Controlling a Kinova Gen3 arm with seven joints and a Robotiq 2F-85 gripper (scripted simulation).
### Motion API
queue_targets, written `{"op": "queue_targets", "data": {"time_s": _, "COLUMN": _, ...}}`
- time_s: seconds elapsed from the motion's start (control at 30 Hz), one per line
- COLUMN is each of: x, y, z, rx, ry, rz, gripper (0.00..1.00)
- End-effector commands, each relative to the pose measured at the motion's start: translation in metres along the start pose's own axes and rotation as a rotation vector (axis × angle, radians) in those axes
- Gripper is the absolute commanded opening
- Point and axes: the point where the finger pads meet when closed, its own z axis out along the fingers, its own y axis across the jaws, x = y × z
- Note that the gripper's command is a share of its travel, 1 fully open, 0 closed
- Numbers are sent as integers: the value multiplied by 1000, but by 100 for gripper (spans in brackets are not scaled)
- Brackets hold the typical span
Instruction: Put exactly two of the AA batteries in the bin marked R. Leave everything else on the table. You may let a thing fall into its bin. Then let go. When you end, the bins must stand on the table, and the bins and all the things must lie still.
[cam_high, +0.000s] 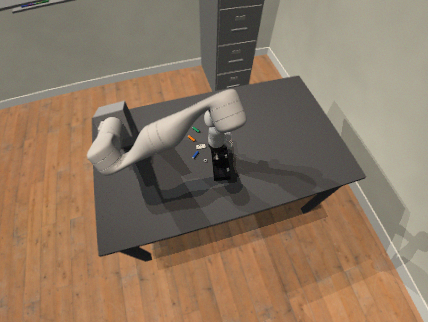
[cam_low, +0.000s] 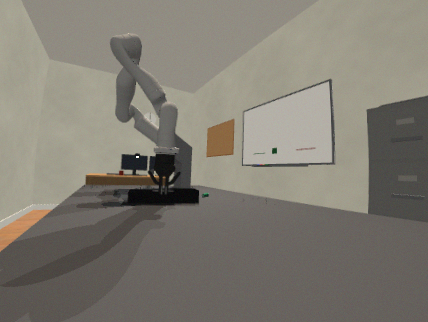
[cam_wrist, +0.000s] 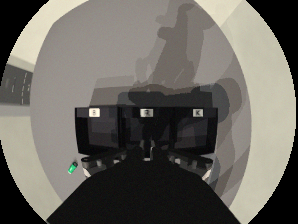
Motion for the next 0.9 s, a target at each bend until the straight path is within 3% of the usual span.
{"op": "queue_targets", "data": {"time_s": 0.0, "x": 1, "y": -1, "z": 0, "rx": 2, "ry": 2, "rz": 1, "gripper": 9}}
{"op": "queue_targets", "data": {"time_s": 0.87, "x": -1, "y": 0, "z": -28, "rx": -1, "ry": -1, "rz": -4, "gripper": 9}}
